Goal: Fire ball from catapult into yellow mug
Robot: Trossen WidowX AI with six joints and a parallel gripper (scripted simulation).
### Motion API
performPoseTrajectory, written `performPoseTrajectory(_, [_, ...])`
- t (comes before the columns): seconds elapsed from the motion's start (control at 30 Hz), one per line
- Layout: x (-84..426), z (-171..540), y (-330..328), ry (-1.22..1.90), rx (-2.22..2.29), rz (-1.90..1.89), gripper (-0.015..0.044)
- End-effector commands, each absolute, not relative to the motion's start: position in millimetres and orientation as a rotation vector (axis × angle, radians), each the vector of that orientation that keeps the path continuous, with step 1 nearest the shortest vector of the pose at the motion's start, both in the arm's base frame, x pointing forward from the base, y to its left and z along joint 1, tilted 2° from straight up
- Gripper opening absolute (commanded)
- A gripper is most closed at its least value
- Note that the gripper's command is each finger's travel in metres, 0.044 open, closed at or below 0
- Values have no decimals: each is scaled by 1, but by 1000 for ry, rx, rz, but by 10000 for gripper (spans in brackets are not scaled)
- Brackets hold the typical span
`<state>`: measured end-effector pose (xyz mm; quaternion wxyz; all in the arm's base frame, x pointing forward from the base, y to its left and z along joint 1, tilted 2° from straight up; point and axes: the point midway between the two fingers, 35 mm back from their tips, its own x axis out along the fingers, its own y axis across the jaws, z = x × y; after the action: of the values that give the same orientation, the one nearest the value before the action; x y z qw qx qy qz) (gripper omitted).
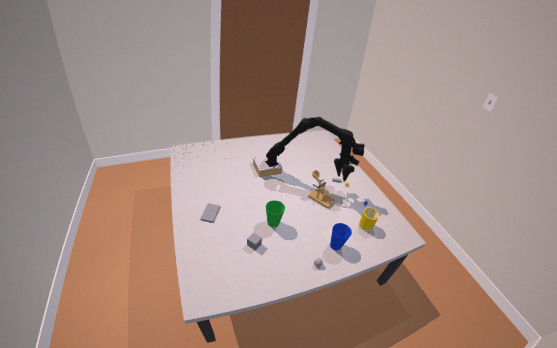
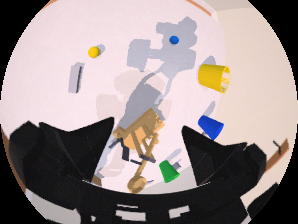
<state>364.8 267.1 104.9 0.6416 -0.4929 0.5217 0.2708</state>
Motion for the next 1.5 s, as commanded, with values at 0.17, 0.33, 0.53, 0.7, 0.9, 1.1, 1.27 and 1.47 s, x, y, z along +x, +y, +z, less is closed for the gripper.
performPoseTrajectory(0.17, [414, 129, 271, 1096, -817, 525, 440])
performPoseTrajectory(0.33, [441, 144, 268, 1040, -659, 481, 440])
performPoseTrajectory(0.53, [474, 165, 261, 967, -476, 432, 440])
performPoseTrajectory(0.7, [500, 185, 252, 901, -330, 395, 440])
performPoseTrajectory(0.9, [531, 214, 238, 809, -154, 361, 440])
performPoseTrajectory(1.1, [552, 238, 224, 732, -25, 343, 440])
performPoseTrajectory(1.27, [552, 238, 224, 732, -25, 343, 440])
performPoseTrajectory(1.47, [552, 238, 223, 734, -22, 341, 440])
